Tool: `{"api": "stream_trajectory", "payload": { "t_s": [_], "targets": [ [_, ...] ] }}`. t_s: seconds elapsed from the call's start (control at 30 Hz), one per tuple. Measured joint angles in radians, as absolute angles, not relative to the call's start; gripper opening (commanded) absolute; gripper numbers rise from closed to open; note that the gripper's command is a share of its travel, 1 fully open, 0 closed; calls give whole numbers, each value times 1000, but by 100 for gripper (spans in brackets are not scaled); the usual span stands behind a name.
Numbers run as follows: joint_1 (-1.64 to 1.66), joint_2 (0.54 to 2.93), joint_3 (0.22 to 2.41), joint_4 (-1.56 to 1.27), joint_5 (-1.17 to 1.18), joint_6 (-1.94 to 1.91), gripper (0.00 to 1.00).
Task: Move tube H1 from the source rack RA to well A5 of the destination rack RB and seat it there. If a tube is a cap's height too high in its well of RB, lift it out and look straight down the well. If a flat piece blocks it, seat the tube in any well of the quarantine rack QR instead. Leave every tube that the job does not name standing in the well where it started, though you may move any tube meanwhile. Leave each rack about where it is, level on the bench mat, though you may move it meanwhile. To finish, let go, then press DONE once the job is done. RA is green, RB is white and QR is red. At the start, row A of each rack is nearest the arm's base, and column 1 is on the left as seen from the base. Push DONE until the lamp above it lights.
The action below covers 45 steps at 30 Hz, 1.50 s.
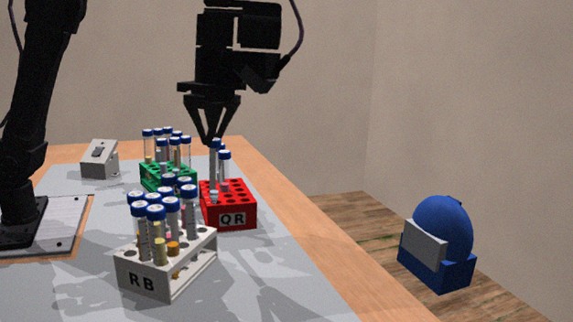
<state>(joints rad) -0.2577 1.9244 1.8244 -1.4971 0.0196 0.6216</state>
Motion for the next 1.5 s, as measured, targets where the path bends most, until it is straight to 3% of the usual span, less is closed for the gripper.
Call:
{"api": "stream_trajectory", "payload": {
  "t_s": [1.5],
  "targets": [
    [-252, 1909, 1723, -1403, 20, 624, 0]
  ]
}}
